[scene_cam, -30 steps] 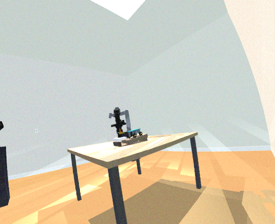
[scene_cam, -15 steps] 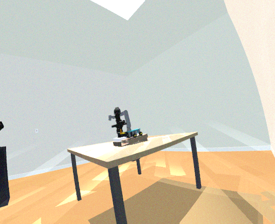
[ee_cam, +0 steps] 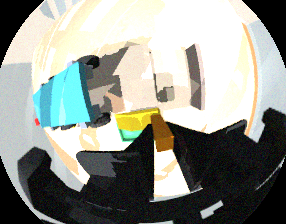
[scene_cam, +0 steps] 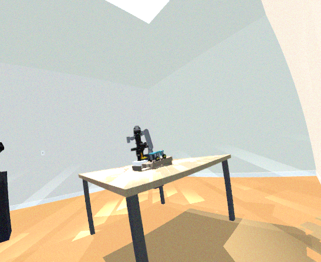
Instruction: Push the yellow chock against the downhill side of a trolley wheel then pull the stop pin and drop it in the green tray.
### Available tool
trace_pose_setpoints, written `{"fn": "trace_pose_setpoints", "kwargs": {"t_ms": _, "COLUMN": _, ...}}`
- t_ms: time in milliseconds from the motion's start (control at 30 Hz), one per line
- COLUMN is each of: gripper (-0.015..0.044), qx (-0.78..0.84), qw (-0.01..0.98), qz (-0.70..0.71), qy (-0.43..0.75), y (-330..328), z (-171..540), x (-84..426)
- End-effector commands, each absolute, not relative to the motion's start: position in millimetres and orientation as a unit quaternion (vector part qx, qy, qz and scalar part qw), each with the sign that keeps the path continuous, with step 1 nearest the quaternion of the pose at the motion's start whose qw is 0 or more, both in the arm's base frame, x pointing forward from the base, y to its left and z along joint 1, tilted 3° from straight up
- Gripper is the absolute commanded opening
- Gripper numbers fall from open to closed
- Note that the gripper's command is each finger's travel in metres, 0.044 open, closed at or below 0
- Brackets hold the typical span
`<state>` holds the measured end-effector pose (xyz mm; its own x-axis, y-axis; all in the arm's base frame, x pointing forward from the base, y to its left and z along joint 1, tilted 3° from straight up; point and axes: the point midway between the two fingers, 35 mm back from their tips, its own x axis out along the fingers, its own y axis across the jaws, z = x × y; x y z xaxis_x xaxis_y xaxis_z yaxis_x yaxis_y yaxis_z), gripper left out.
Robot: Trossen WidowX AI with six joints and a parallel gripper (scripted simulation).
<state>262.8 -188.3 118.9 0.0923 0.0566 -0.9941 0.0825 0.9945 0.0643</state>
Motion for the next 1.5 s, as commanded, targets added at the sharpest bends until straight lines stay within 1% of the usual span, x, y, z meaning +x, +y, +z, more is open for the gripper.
{"fn": "trace_pose_setpoints", "kwargs": {"t_ms": 0, "gripper": 0.0000, "qx": 0.058, "qw": 0.734, "qz": -0.008, "qy": 0.676, "y": -187, "z": 107, "x": 264}}
{"fn": "trace_pose_setpoints", "kwargs": {"t_ms": 567, "gripper": 0.0000, "qx": 0.058, "qw": 0.734, "qz": -0.007, "qy": 0.676, "y": -183, "z": 72, "x": 266}}
{"fn": "trace_pose_setpoints", "kwargs": {"t_ms": 1467, "gripper": 0.0000, "qx": 0.059, "qw": 0.734, "qz": -0.007, "qy": 0.676, "y": -162, "z": 76, "x": 269}}
